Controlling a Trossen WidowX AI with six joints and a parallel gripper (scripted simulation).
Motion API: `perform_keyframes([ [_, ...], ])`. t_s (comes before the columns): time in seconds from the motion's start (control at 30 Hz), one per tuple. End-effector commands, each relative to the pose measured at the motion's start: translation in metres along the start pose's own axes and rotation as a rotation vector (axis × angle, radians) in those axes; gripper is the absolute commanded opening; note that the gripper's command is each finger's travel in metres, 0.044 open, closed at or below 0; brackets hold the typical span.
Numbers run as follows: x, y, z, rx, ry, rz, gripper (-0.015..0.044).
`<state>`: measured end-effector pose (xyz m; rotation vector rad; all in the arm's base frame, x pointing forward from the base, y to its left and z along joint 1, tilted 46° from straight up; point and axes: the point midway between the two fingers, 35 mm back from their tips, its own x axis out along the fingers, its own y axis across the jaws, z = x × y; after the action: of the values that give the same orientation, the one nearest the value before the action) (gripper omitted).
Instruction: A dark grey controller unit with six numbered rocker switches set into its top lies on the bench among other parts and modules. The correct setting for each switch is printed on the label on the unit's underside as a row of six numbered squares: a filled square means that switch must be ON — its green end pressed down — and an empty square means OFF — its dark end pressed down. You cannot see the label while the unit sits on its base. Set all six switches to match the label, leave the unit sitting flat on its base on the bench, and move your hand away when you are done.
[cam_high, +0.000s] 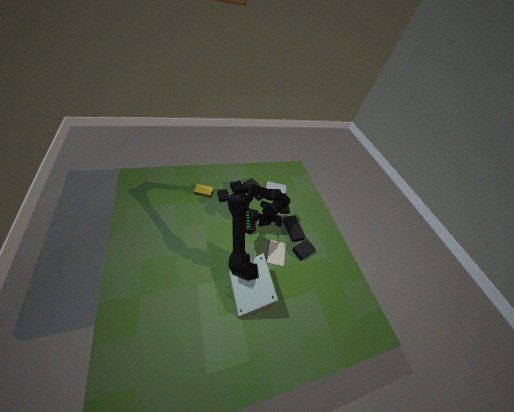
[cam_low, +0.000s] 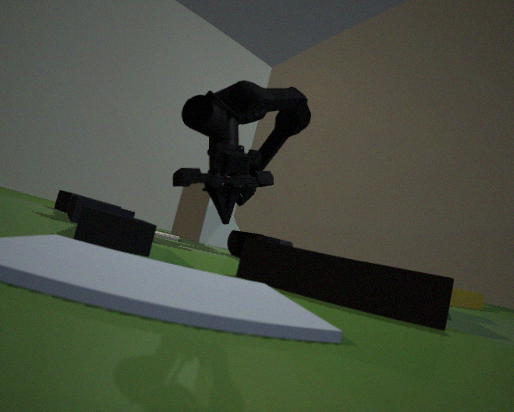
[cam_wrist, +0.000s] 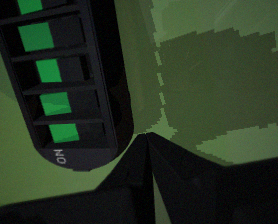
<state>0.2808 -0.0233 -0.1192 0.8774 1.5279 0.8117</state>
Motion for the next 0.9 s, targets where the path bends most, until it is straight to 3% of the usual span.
perform_keyframes([
  [0.0,0.006,-0.002,-0.001,0.004,0.001,0.005,0.0],
  [0.87,0.046,-0.014,0.0,0.004,-0.002,0.004,0.0],
])
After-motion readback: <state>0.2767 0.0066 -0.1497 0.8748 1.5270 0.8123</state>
